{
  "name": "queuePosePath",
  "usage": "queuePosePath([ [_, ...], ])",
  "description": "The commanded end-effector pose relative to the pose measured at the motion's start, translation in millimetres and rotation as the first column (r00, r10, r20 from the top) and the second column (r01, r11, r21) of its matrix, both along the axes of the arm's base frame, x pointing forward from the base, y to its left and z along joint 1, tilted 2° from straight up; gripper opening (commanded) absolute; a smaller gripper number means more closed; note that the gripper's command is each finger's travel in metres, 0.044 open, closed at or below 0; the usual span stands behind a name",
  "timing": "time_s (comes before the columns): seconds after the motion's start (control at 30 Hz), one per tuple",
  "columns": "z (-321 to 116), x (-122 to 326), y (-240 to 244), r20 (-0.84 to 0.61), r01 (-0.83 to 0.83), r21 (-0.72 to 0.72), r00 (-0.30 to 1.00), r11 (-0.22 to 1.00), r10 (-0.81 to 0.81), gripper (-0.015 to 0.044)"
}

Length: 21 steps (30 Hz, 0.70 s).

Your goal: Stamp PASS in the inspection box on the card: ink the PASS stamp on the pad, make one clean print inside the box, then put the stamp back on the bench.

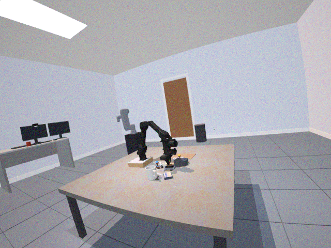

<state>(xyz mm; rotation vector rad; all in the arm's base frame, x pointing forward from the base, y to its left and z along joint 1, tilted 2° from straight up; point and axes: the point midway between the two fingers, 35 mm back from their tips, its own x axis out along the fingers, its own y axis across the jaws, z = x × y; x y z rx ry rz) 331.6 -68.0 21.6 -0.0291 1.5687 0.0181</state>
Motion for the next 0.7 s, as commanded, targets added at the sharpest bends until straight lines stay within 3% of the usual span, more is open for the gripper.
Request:
queuePosePath([
  [0.0, -2.3, 0.0, 0.1, -0.001, 0.0, 0.002, 1.0, 1.0, 0.0, 0.0],
  [0.67, -5.5, 0.0, 0.1, -0.001, 0.0, 0.002, 1.0, 1.0, 0.0, 0.0],
])
